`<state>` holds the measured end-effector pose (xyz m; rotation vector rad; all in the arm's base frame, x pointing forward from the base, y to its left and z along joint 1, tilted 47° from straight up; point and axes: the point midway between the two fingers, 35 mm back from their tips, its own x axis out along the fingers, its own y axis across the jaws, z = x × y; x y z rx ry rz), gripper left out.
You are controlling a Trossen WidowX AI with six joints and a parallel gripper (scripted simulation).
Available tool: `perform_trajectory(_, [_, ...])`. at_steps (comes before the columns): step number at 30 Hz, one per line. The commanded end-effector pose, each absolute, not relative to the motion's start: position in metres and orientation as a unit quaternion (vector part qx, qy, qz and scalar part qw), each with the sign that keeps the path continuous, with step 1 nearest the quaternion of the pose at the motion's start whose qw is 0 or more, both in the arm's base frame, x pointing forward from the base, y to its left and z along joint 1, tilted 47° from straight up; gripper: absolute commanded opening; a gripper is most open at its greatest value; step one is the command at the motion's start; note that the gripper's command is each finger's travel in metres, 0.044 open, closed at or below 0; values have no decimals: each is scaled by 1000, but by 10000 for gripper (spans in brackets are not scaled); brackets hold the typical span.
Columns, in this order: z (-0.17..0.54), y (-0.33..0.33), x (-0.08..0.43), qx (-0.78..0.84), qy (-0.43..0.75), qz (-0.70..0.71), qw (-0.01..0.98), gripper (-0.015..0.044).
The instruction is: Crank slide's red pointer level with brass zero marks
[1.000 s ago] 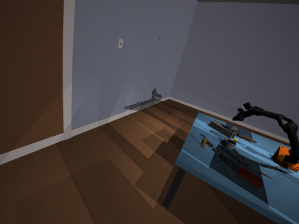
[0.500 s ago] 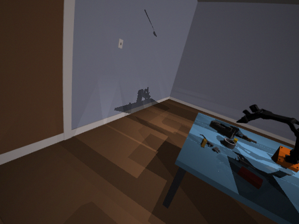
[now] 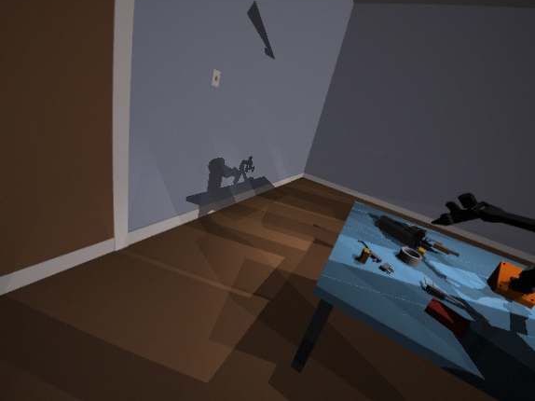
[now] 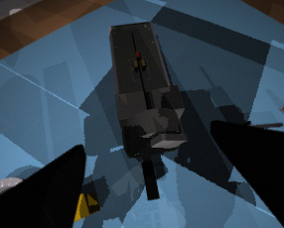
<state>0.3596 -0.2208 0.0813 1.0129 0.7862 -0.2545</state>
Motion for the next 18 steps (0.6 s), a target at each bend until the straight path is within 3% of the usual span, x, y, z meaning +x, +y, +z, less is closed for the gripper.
perform_trajectory(1, [73, -212, 361, 474, 368, -123, 790, 440])
perform_trajectory(18, [17, -154, 373, 475, 366, -122, 791, 440])
